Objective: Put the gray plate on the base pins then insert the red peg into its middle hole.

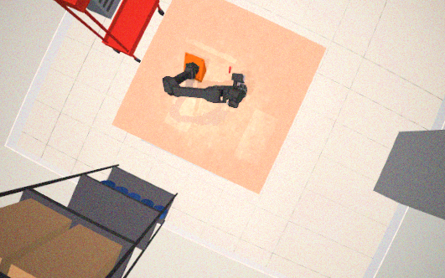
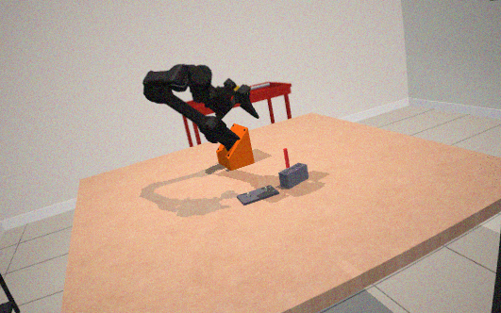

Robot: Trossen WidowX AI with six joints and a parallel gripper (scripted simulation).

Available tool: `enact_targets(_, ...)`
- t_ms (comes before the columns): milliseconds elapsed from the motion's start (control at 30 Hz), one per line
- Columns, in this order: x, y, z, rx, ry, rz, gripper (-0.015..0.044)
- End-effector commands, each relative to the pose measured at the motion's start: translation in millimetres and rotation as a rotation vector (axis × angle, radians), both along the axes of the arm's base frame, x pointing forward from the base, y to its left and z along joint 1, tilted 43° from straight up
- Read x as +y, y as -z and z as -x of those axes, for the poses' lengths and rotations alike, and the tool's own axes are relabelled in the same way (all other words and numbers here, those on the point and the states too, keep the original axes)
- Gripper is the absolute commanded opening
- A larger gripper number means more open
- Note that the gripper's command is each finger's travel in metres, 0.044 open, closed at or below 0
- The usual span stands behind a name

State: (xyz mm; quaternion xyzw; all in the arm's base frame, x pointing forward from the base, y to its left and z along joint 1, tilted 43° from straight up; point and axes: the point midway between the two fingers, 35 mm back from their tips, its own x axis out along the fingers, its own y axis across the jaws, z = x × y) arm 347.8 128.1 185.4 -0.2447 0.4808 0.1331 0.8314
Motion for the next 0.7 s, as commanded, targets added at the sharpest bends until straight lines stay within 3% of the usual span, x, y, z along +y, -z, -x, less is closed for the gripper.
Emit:
enact_targets(0,18,67,0,0.097,0.614,-0.054,0.0440)
enact_targets(300,28,117,8,0.019,1.064,-0.039,0.0440)
enact_targets(667,37,171,18,-0.268,1.514,-0.042,0.0440)
